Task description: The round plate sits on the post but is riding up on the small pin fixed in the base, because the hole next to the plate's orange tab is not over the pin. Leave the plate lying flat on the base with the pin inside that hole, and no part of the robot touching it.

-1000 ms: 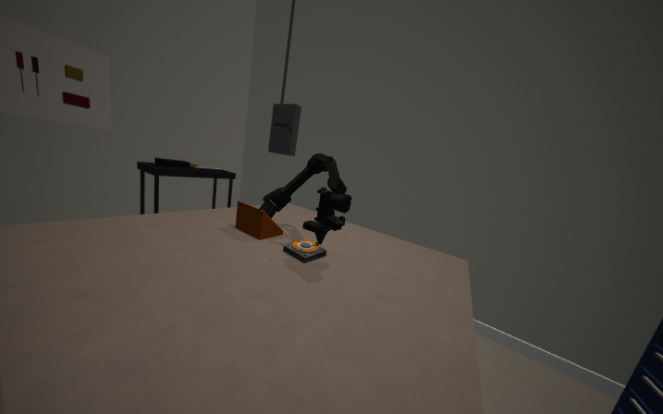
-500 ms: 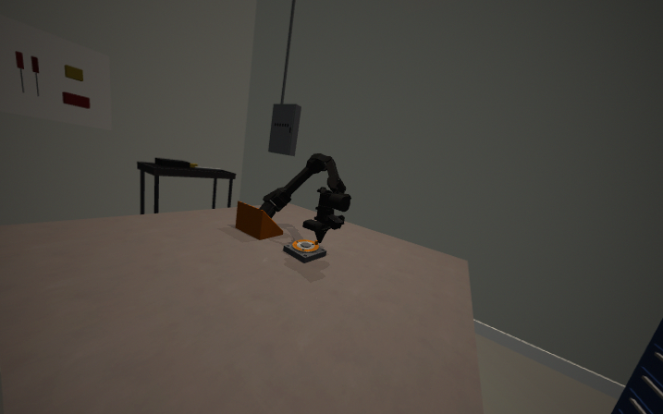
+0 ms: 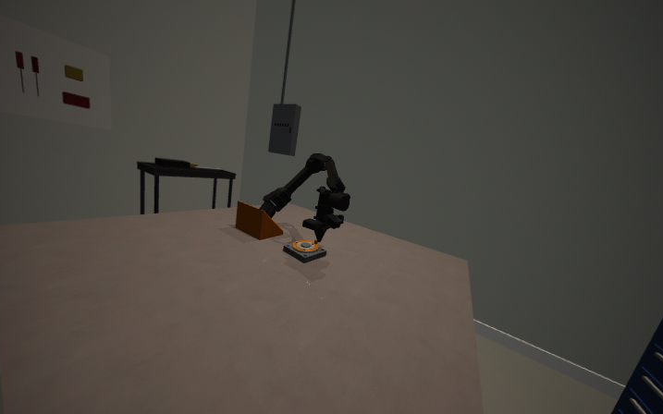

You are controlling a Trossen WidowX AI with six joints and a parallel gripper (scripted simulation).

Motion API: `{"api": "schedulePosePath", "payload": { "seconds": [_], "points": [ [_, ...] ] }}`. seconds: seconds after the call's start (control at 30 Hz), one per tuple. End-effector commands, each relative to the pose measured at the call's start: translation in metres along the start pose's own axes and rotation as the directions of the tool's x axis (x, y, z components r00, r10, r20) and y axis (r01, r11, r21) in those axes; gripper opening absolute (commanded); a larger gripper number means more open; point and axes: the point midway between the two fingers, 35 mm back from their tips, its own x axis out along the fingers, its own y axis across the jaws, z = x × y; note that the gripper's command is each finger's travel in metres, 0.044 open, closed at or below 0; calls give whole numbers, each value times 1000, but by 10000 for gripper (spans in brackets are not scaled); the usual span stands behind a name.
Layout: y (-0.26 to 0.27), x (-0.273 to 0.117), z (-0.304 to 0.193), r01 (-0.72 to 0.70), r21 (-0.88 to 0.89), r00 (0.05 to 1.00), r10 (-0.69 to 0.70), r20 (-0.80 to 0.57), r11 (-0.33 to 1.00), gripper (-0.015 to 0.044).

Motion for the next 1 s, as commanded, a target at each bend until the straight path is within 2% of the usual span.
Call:
{"api": "schedulePosePath", "payload": {
  "seconds": [0.0, 0.97],
  "points": [
    [2, 4, -7, -10, 14, 1000, 10, -16, 1000, 0],
    [6, 5, -14, -10, 15, 1000, 10, -17, 1000, 0]
  ]
}}
